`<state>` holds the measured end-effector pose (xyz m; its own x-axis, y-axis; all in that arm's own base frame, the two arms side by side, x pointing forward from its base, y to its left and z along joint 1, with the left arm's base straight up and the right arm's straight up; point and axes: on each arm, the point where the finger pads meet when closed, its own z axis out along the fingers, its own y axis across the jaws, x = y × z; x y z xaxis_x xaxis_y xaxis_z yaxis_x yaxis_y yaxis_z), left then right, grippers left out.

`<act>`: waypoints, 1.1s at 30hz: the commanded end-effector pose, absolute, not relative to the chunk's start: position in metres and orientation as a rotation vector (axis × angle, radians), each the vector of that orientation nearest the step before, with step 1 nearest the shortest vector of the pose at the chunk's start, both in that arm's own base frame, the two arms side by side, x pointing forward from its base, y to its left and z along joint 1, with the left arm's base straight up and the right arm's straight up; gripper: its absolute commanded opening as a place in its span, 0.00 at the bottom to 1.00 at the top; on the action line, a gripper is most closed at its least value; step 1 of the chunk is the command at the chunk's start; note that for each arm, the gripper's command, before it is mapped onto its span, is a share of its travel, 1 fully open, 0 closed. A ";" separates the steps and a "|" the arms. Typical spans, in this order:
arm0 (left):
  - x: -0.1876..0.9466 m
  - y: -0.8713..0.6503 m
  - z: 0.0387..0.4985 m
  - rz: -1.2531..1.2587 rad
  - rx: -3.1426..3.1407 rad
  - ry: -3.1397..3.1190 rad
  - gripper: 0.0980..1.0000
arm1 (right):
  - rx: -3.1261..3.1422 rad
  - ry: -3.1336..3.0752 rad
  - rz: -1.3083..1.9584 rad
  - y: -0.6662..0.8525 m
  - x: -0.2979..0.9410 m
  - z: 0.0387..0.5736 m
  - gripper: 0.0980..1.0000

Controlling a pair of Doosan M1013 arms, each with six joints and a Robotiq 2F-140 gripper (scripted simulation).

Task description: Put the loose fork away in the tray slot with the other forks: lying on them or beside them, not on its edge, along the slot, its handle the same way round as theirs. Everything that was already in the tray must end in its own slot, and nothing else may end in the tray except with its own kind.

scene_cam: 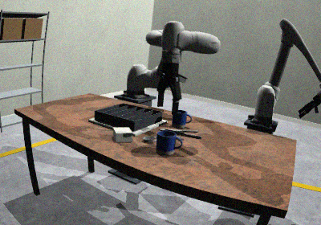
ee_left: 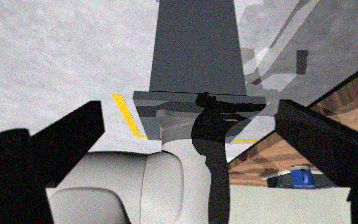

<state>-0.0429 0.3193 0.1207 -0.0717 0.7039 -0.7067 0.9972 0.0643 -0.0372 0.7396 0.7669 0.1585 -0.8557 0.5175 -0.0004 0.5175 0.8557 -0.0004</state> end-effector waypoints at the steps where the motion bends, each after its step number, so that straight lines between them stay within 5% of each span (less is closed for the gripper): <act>1: -0.043 0.320 0.121 -0.740 1.691 1.832 1.00 | 0.688 3.064 0.003 0.768 0.739 0.159 1.00; 20: -0.043 0.320 0.121 -0.740 1.691 1.832 1.00 | -0.684 3.062 -0.005 0.774 0.731 0.141 1.00; 33: -0.043 0.320 0.121 -0.740 1.691 1.832 1.00 | -1.850 2.532 -0.025 0.780 0.723 0.122 1.00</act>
<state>-0.0429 0.3193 0.1207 -0.0717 0.7039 -0.7067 0.9972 0.0643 -0.0372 0.7245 0.7786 0.1248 -0.5064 -0.8622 0.0084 -0.8622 0.5061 -0.0223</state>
